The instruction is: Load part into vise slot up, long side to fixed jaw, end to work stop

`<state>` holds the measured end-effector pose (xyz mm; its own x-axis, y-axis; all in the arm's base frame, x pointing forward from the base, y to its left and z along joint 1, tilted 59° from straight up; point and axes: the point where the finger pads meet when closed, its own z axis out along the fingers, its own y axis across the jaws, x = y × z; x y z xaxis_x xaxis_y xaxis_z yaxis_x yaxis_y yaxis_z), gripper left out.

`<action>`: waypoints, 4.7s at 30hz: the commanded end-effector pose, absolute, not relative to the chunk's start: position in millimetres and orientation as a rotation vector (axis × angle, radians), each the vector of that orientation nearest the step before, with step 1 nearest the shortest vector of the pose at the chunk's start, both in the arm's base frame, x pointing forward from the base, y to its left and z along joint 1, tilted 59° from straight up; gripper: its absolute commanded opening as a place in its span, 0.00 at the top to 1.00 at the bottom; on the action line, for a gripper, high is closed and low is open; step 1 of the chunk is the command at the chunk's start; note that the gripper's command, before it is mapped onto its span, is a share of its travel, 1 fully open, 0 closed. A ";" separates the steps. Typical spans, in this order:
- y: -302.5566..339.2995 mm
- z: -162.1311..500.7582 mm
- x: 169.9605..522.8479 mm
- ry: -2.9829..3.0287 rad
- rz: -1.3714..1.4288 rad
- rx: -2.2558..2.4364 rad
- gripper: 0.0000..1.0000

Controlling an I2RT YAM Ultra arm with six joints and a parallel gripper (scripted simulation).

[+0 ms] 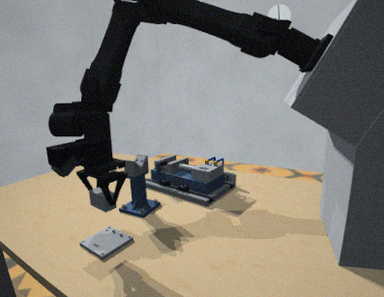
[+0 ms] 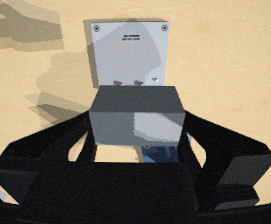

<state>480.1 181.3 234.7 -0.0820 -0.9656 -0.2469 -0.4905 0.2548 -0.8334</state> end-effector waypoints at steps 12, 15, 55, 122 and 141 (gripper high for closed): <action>181.7 258.3 416.9 1.711 -0.712 -1.375 1.00; 181.5 260.2 413.4 1.711 -0.712 -1.375 1.00; 180.3 306.6 360.2 1.688 -0.702 -1.343 1.00; 131.5 293.5 375.5 1.709 -0.726 -1.410 1.00; 74.3 298.8 384.5 1.682 -0.748 -1.456 1.00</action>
<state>391.8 79.1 294.9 -0.0957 -0.9787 -0.1816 -0.5267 0.2046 -0.8251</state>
